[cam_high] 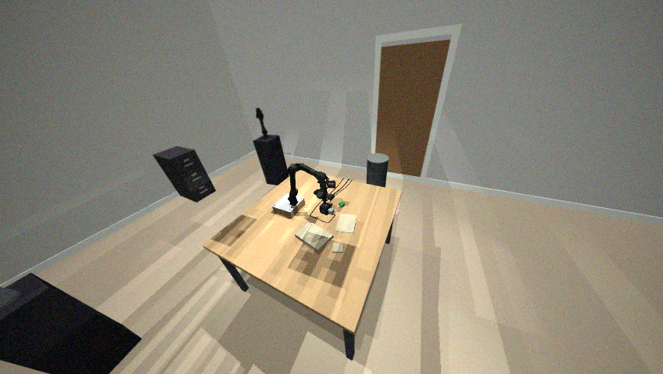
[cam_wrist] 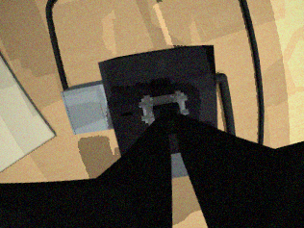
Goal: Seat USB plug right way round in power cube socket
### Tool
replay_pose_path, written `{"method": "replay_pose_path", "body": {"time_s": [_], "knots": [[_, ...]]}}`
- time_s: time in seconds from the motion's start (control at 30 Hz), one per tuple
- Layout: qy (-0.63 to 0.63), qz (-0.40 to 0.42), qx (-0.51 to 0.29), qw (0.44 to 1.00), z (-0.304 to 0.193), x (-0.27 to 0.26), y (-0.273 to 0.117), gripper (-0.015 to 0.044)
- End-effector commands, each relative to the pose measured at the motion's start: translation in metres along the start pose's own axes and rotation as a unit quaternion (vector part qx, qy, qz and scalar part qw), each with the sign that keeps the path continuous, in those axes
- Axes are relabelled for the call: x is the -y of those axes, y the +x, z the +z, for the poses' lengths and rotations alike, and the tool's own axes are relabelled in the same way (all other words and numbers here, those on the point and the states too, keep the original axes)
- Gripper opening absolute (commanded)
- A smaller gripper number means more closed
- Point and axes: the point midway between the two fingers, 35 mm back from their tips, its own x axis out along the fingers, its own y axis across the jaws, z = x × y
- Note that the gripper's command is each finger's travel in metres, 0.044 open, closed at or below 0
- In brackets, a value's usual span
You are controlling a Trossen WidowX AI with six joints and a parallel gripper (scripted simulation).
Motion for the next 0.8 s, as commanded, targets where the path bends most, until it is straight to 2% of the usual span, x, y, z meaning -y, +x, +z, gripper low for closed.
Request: {"method": "replay_pose_path", "body": {"time_s": [0.0,0.77], "knots": [[0.002,0.001,0.001,1.0,0.0001,-0.0006,0.0009,0.0],[0.002,0.001,0.001,1.0,0.0,-0.0006,0.0036,0.0]]}}
